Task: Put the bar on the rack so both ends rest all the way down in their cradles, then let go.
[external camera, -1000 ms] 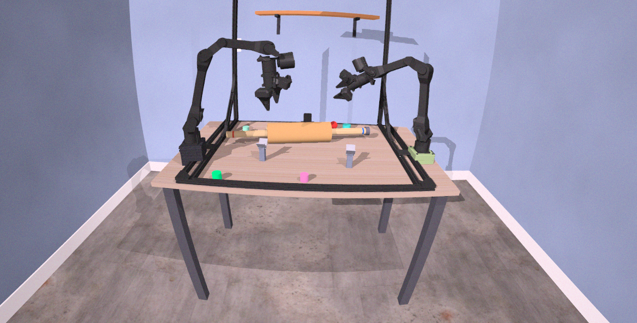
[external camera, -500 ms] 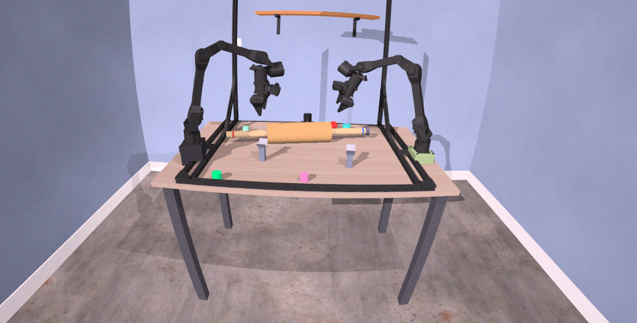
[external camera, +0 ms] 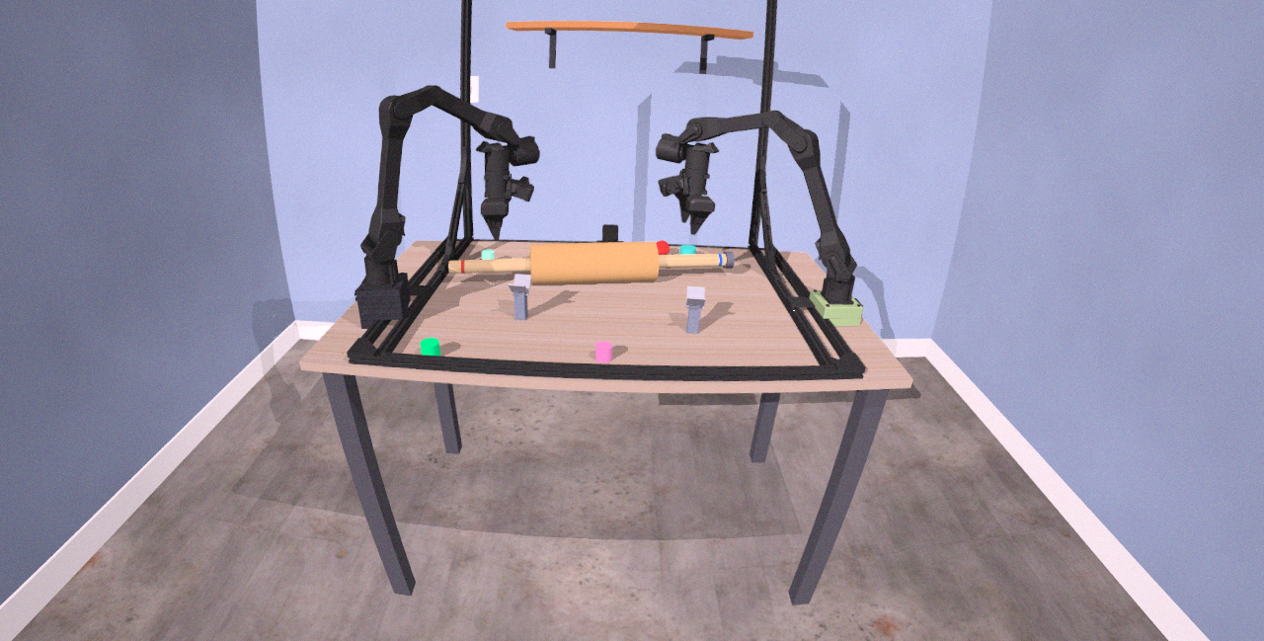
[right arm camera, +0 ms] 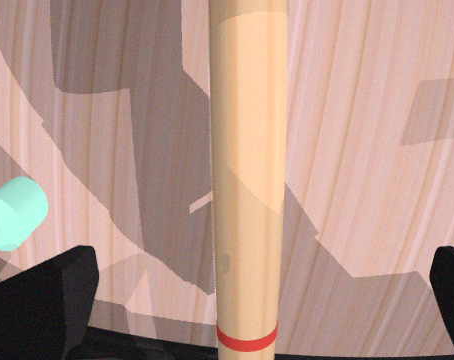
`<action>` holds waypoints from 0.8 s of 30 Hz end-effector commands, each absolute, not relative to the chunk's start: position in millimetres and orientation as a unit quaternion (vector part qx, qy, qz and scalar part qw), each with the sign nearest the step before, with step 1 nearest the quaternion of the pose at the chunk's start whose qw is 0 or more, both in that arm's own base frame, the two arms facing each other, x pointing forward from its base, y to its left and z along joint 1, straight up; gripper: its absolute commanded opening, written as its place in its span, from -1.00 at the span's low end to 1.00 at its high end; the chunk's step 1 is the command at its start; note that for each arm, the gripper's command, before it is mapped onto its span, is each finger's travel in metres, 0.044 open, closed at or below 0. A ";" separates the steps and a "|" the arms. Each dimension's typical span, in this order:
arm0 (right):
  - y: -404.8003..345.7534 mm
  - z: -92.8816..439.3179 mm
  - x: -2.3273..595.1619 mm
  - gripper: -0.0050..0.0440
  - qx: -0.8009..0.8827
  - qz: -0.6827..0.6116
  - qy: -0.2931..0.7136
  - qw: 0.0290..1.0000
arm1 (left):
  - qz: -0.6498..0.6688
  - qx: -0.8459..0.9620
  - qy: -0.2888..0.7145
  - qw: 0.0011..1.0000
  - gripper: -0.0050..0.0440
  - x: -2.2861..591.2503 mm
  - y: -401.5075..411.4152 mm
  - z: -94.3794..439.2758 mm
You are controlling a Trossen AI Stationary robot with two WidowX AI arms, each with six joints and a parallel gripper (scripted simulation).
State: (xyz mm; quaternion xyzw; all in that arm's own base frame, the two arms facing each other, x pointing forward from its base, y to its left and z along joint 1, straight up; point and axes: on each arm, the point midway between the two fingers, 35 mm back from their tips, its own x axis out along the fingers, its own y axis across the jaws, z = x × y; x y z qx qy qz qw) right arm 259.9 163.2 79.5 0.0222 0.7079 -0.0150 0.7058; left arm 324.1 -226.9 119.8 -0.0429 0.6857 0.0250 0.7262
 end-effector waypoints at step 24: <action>167.6 55.6 253.2 1.00 0.013 -0.011 0.707 0.707 | 0.040 -0.040 0.706 0.706 1.00 322.4 -223.4 95.4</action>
